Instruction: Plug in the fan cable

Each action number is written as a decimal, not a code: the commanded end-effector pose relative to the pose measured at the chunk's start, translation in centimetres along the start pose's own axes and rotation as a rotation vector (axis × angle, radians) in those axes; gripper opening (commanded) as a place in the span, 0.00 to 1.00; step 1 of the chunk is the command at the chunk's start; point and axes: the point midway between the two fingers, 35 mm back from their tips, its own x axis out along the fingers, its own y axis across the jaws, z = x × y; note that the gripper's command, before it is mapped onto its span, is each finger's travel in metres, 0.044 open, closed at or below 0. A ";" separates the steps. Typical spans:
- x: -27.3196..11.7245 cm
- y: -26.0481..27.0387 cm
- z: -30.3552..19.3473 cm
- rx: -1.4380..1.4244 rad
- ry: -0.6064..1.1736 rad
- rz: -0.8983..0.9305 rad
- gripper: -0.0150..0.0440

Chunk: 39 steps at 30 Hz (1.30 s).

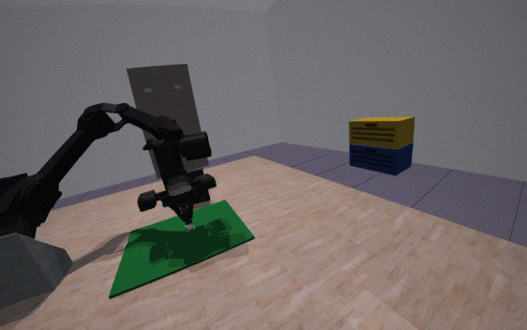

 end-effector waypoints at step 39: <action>-4.4 -0.1 0.1 0.003 0.003 0.001 0.69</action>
